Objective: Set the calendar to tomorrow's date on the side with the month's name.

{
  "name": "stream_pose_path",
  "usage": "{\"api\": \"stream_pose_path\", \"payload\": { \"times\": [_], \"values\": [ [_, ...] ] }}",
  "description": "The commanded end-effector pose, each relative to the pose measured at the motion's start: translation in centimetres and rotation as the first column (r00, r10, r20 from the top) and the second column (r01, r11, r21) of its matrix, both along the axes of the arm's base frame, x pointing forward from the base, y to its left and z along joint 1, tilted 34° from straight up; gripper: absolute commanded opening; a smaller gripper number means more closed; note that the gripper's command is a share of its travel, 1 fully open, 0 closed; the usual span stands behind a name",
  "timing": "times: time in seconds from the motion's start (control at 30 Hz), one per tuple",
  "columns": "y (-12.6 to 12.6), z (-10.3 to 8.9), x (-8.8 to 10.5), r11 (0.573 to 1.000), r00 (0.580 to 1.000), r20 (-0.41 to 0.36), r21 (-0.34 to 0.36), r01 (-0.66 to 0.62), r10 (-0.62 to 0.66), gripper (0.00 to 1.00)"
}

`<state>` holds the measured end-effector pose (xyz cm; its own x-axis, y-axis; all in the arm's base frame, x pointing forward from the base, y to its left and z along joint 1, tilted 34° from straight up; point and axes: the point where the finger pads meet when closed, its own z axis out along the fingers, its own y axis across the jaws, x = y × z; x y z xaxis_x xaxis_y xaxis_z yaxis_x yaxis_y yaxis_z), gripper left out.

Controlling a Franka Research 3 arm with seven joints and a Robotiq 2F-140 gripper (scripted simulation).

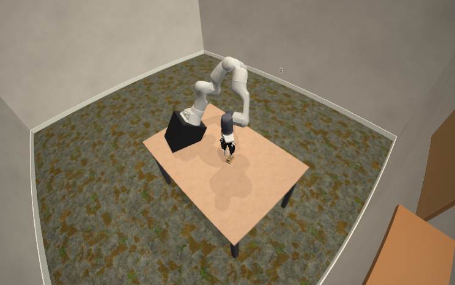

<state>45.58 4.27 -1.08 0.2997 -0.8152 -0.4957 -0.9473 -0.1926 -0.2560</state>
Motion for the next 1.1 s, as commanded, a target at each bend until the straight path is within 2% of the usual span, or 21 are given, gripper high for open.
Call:
{"api": "stream_pose_path", "payload": {
  "times": [0.0, 0.47, 1.07],
  "values": [
    [0.2, -0.3, 0.3, 1.0, 1.0, 0.015, -0.006, -0.01, 0.01, 0.29],
    [0.9, -1.3, 0.5, 1.0, 1.0, 0.015, -0.006, -0.01, 0.01, 0.29],
    [0.9, -1.4, 0.5, 1.0, 1.0, 0.015, -0.006, -0.01, 0.01, 0.29]
  ]
}}
